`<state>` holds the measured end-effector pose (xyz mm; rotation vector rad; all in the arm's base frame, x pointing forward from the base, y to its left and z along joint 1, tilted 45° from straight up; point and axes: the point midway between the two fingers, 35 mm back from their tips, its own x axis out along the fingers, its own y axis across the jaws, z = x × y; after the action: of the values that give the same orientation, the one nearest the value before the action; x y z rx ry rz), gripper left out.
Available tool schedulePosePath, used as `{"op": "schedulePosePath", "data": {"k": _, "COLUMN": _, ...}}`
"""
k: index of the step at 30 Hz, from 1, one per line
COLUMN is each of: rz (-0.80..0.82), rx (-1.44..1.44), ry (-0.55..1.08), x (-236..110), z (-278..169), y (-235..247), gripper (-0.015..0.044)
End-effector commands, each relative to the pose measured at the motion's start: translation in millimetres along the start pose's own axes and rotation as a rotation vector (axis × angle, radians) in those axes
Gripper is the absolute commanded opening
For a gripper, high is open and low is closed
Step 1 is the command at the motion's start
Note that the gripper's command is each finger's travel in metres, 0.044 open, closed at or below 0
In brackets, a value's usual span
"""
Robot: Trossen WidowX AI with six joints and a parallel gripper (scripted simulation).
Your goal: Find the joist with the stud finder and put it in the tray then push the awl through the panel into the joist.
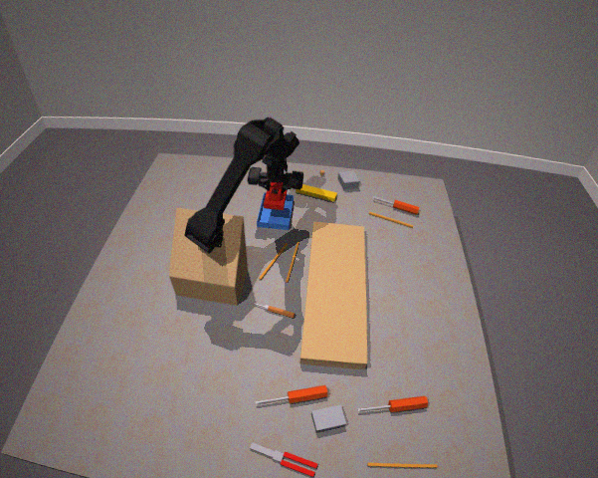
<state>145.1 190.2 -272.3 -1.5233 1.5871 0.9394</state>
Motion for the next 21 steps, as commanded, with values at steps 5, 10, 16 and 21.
{"op": "schedulePosePath", "data": {"k": 5, "rz": -0.006, "rx": -0.006, "ry": -0.003, "x": 16, "z": -4, "y": -1, "gripper": 0.0000}}
{"op": "schedulePosePath", "data": {"k": 10, "rz": -0.006, "rx": -0.005, "ry": -0.003, "x": 27, "z": -7, "y": -1, "gripper": 0.0000}}
{"op": "schedulePosePath", "data": {"k": 16, "rz": -0.007, "rx": -0.005, "ry": -0.002, "x": 39, "z": -12, "y": -1, "gripper": 0.0000}}
{"op": "schedulePosePath", "data": {"k": 21, "rz": -0.007, "rx": -0.005, "ry": -0.002, "x": 47, "z": -15, "y": 0, "gripper": 0.0000}}
